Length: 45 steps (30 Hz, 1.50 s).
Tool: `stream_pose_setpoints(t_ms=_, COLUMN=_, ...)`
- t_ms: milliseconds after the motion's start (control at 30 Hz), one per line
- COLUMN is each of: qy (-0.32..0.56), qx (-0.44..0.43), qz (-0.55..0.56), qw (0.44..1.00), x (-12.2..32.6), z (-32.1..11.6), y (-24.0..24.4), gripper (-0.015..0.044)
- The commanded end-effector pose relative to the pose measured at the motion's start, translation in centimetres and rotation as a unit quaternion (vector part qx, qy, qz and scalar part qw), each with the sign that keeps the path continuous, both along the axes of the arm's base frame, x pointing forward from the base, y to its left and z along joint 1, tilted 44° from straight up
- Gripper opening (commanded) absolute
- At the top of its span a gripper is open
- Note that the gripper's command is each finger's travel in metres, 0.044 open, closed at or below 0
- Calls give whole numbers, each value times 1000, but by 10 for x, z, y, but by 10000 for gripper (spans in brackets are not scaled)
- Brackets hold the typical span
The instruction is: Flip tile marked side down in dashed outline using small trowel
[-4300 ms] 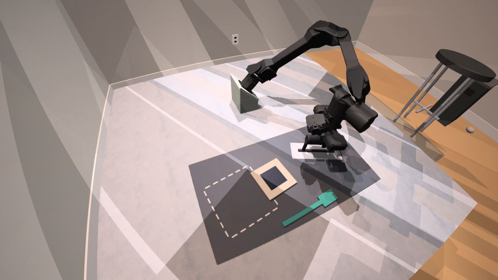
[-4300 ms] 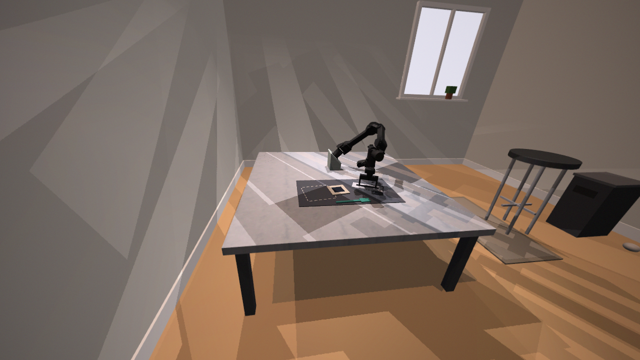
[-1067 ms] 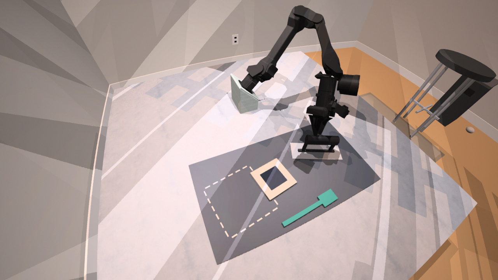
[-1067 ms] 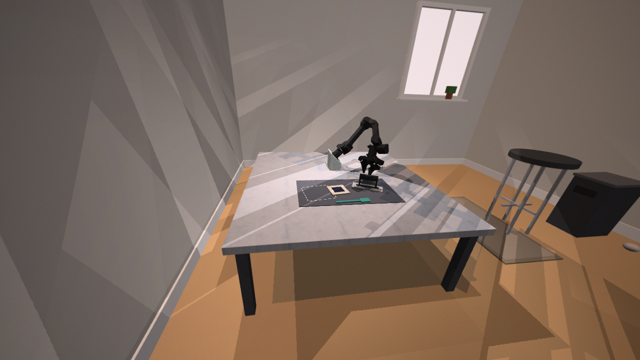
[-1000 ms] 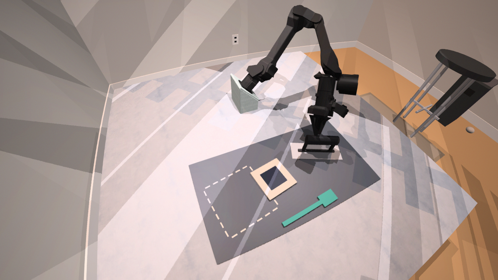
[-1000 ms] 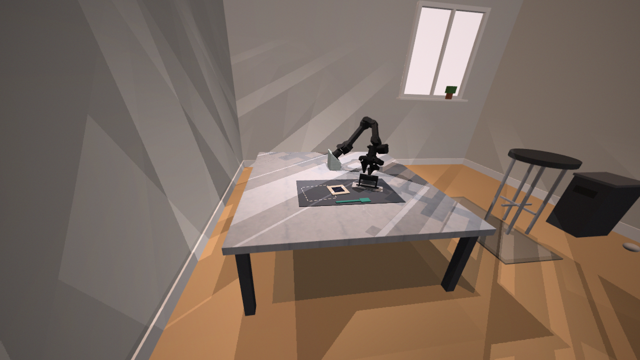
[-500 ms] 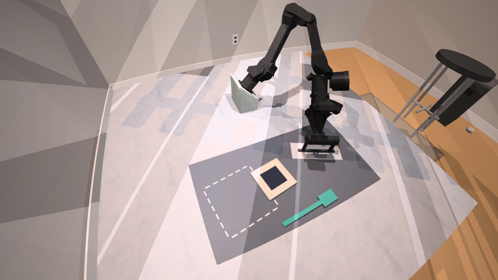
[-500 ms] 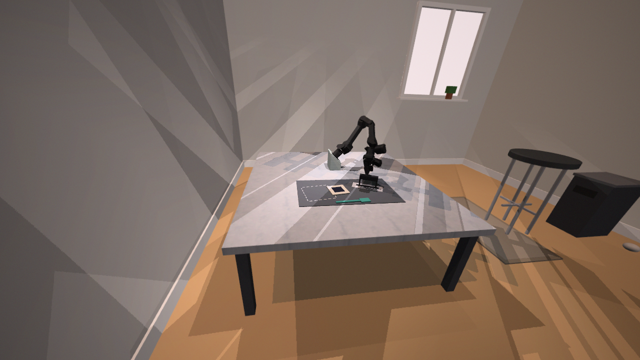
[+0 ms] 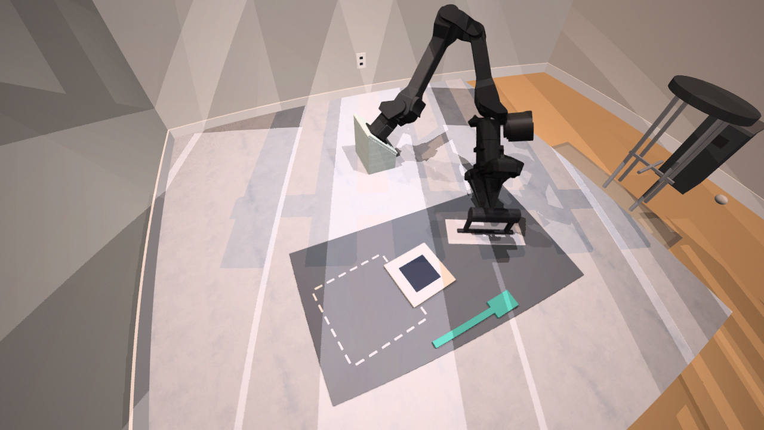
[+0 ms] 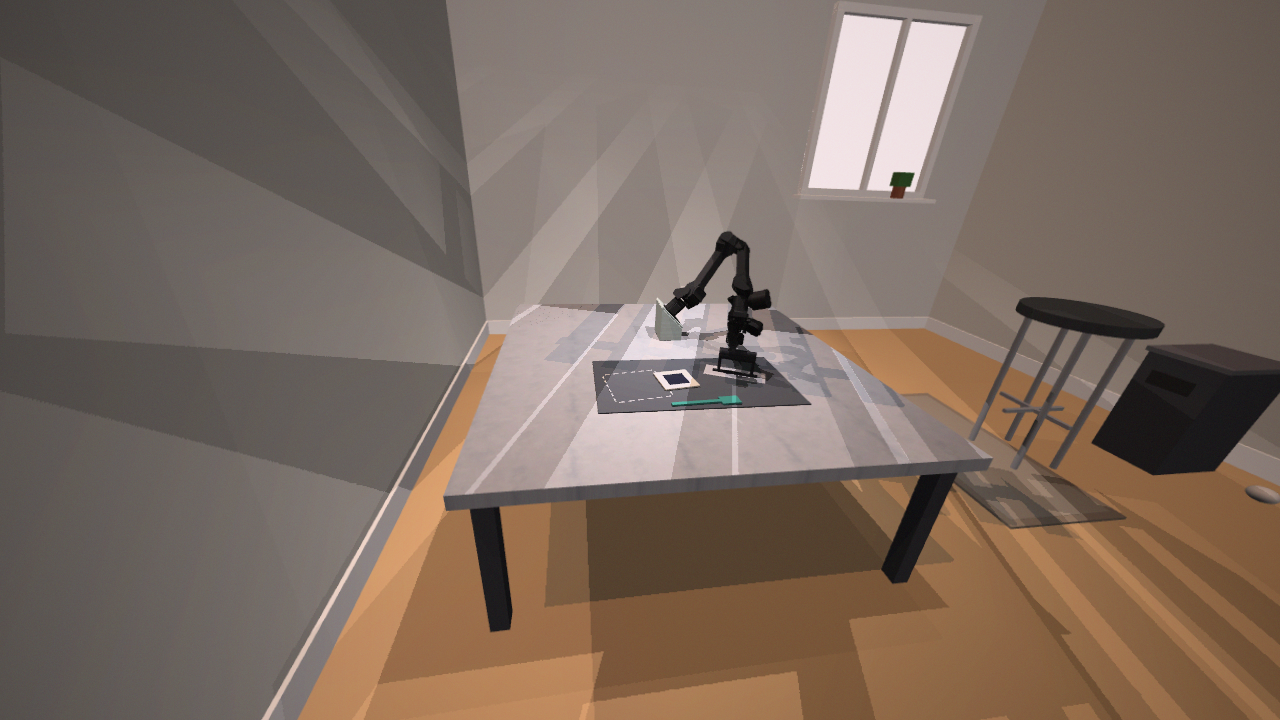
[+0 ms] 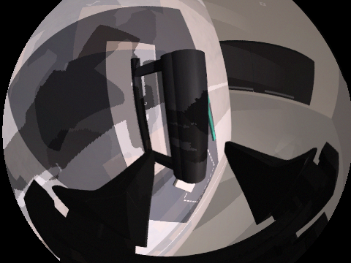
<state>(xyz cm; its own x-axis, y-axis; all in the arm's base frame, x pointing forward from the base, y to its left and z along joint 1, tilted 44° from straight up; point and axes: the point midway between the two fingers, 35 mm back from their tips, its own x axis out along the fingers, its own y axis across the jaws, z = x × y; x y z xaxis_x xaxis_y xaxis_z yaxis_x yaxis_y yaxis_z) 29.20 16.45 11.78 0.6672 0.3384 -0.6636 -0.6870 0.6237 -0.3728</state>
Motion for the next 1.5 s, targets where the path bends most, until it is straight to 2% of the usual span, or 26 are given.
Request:
stream_pose_setpoints(t_ms=0, qy=-2, qx=-2, qz=0, qw=1000, x=5, z=-3, y=2, gripper=300)
stream_pose_setpoints(t_ms=1000, qy=0, qx=-1, qz=0, qw=1000, x=35, z=-35, y=16, gripper=300)
stream_pose_setpoints(t_ms=1200, qy=0, qx=-1, qz=0, qw=1000, x=35, z=-35, y=16, gripper=142)
stream_pose_setpoints(t_ms=1467, qy=0, qx=-1, qz=0, qw=1000, x=35, z=-35, y=16, gripper=89)
